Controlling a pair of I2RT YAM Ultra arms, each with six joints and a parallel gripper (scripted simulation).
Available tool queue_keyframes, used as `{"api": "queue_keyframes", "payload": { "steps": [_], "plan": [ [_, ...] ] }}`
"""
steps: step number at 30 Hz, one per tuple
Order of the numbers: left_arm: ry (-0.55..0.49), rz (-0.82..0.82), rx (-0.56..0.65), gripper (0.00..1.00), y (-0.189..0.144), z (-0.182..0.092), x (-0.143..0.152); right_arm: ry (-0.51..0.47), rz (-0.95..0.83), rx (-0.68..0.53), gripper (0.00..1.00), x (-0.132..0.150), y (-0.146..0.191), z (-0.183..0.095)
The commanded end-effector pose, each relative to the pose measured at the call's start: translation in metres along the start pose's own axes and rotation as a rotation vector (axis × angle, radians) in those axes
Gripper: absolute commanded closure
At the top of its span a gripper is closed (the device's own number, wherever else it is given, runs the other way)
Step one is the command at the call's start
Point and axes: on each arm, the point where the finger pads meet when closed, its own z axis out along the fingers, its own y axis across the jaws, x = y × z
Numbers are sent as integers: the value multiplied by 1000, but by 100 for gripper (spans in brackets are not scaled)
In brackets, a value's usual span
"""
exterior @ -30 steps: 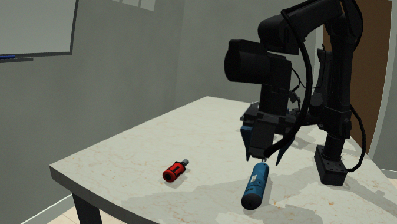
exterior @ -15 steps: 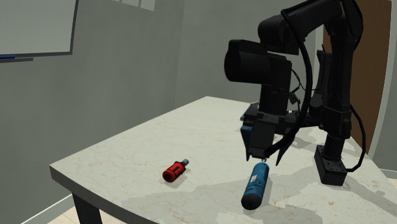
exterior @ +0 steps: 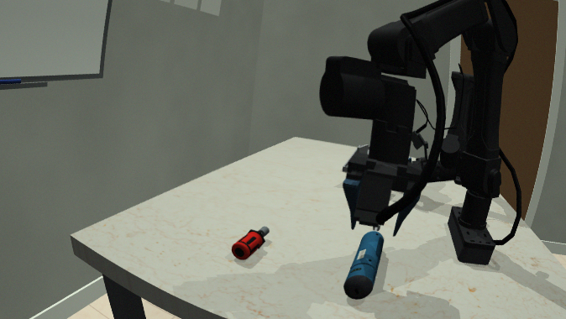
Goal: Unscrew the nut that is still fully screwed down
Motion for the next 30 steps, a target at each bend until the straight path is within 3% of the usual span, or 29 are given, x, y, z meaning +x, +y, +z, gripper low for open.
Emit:
{"api": "queue_keyframes", "payload": {
  "steps": [1,26,30],
  "plan": [
    [-17,-5,2,35,-1,-4,-2,-3,-17,5,14,3,-4,-2],
    [-17,-5,2,35,-1,-4,-2,-1,-3,-3,14,1,1,-1],
    [-17,-5,2,35,-1,-4,-2,-3,9,-4,14,0,5,10]
  ]
}}
